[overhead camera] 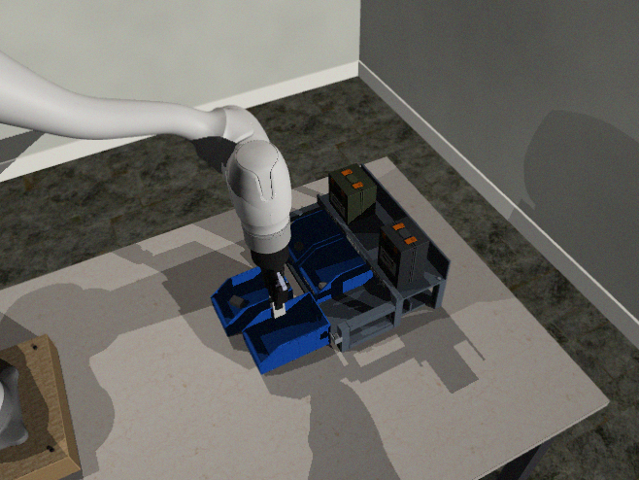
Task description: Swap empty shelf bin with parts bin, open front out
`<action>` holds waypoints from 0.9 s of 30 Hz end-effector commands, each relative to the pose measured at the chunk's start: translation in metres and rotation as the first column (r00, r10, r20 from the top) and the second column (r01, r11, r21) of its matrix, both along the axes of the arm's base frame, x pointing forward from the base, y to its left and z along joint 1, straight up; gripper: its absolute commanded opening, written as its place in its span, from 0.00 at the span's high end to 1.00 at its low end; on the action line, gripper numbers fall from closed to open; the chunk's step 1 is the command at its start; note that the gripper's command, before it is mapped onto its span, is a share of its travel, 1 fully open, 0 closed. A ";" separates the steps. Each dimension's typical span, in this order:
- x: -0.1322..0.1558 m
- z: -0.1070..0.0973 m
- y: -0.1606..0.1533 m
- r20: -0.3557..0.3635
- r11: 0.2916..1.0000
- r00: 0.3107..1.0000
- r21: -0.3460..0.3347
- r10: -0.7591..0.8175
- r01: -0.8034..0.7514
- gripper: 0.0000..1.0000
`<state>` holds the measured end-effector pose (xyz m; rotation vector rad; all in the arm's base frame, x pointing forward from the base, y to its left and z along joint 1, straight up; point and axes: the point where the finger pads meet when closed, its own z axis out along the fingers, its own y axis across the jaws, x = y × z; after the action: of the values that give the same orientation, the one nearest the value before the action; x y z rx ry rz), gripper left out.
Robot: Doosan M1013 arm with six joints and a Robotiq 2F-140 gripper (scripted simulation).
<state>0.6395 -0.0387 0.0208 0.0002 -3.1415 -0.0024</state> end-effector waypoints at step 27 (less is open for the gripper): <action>0.000 0.065 0.000 0.000 1.000 1.000 0.000 0.000 0.000 0.90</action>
<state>0.6395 -0.0388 0.0825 0.0002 -3.1416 -0.0024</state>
